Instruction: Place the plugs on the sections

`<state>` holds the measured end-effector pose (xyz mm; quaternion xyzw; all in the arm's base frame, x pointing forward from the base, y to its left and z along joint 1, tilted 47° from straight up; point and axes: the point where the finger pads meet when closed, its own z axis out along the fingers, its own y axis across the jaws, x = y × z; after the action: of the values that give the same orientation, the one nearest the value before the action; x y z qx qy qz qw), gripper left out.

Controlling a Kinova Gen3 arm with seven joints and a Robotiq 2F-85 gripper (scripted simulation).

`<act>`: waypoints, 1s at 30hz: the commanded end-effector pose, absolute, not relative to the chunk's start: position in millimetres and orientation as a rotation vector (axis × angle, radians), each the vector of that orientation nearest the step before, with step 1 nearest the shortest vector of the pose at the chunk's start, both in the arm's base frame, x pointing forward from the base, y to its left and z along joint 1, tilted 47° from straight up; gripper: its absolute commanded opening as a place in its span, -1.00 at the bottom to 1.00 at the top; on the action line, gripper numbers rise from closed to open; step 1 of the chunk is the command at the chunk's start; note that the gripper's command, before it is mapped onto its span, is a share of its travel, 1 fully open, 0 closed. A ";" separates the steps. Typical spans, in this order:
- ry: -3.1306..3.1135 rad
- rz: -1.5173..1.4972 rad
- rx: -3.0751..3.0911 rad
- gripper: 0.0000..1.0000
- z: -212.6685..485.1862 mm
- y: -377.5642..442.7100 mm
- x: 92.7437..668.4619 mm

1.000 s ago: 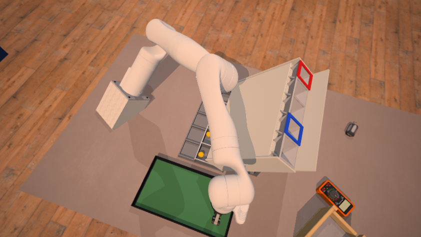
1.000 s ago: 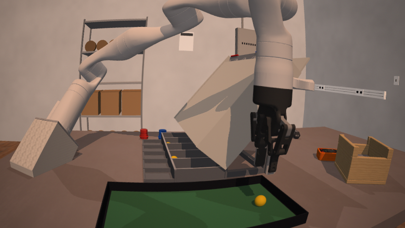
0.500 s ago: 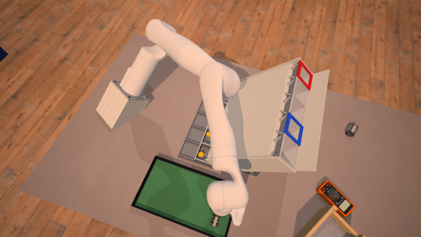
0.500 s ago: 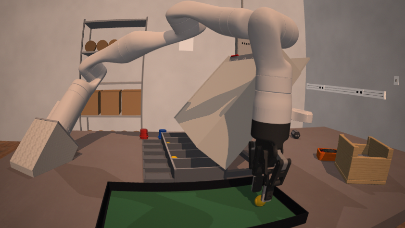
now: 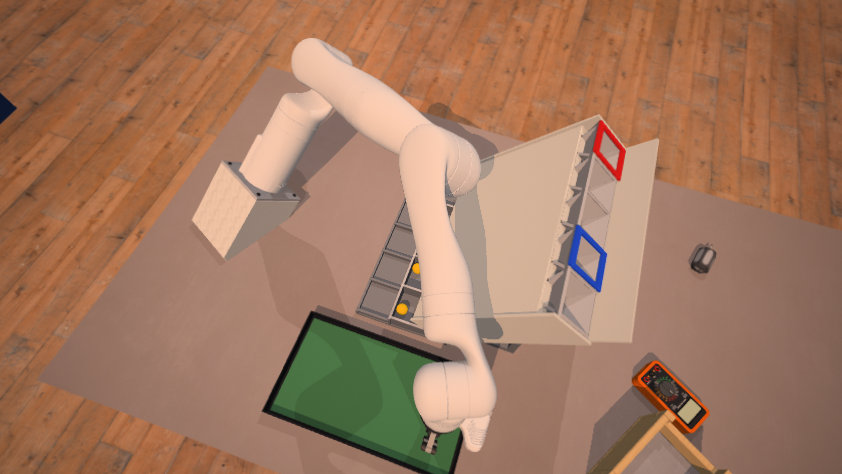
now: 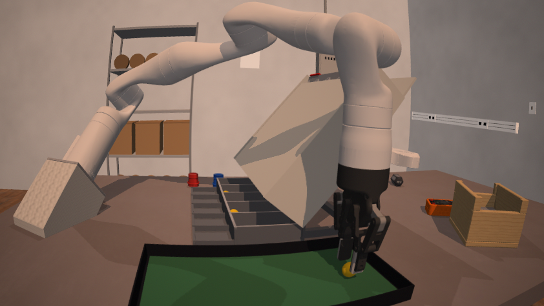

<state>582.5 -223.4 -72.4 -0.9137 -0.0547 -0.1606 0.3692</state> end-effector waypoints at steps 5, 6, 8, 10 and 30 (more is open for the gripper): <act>-0.139 -0.415 -2.346 0.01 -73.9 -222.3 583.3; -0.139 -0.415 -2.346 0.01 -73.9 -222.3 583.3; -0.139 -0.415 -2.346 0.01 -73.9 -222.3 583.3; -0.139 -0.415 -2.346 0.01 -73.9 -222.3 583.3; -0.139 -0.415 -2.346 0.01 -79.6 -217.3 586.1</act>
<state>585.9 -215.8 -80.5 -0.9137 -0.0545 -0.1607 0.3693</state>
